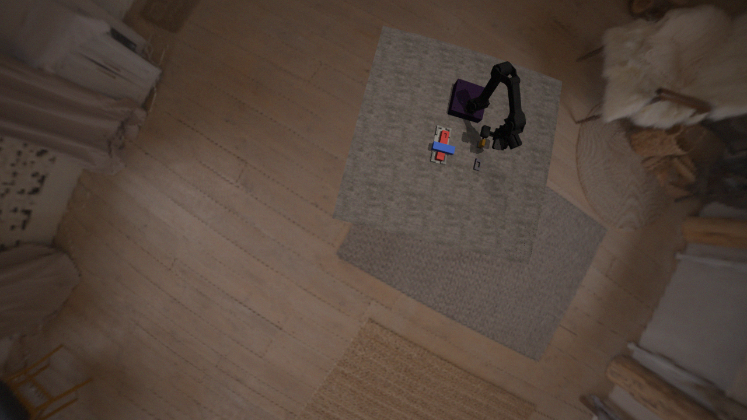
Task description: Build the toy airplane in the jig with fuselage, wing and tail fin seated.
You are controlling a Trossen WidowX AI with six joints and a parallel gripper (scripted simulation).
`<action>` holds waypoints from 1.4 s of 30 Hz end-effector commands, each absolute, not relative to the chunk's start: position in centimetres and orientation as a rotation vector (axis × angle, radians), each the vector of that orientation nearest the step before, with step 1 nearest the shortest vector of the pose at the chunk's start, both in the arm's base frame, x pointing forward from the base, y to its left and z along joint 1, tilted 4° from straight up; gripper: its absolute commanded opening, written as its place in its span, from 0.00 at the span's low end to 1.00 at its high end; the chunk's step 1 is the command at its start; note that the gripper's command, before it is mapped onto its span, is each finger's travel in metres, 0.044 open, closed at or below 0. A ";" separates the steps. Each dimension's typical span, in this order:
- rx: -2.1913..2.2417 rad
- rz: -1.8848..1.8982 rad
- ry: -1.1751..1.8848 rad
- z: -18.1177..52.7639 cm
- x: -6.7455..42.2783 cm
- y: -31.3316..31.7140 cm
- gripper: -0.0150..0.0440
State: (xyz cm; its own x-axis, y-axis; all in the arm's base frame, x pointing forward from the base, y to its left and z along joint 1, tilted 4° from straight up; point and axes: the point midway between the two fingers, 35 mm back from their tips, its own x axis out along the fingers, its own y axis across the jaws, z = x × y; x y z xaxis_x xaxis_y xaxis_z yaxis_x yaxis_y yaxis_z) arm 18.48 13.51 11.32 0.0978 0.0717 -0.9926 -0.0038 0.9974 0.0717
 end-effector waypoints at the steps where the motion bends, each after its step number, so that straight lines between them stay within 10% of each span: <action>1: 0.043 0.036 1.495 7.9 18.1 13.3 1.00; 42: 0.043 0.036 1.496 1.8 18.5 13.6 1.00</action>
State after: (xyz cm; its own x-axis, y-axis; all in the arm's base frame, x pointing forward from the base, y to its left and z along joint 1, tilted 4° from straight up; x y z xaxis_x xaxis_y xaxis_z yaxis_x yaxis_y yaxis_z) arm 18.76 13.83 2.66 0.0846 0.0618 -0.9945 -0.0024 0.9981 0.0619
